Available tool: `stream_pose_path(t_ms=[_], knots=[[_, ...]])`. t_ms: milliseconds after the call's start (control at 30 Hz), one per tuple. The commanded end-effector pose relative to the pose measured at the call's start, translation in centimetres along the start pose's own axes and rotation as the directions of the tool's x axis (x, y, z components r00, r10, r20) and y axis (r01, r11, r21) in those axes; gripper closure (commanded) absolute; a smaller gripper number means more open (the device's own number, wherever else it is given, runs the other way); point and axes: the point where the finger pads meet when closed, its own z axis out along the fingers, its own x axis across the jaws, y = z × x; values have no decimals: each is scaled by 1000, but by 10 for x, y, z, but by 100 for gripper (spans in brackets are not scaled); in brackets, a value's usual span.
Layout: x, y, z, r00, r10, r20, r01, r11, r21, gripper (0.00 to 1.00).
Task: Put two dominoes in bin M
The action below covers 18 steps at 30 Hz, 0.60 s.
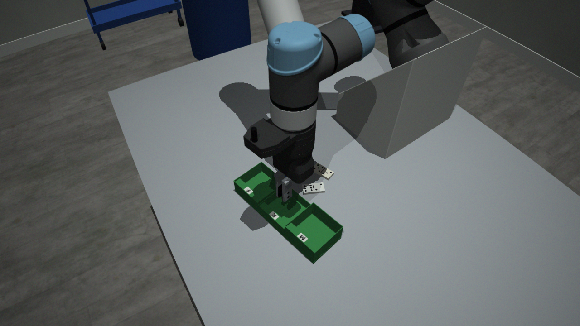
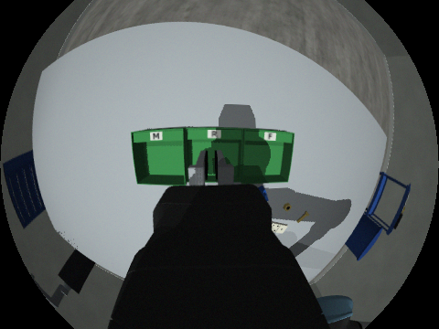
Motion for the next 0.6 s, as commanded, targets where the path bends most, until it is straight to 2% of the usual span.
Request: stream_pose_path(t_ms=[0, 333, 567], knots=[[-4, -1, -1, 1000, 2, -1, -2, 1000, 0, 69], [-4, -1, 15, 1000, 2, -1, -2, 1000, 0, 69], [-4, -1, 34, 1000, 2, -1, -2, 1000, 0, 69]])
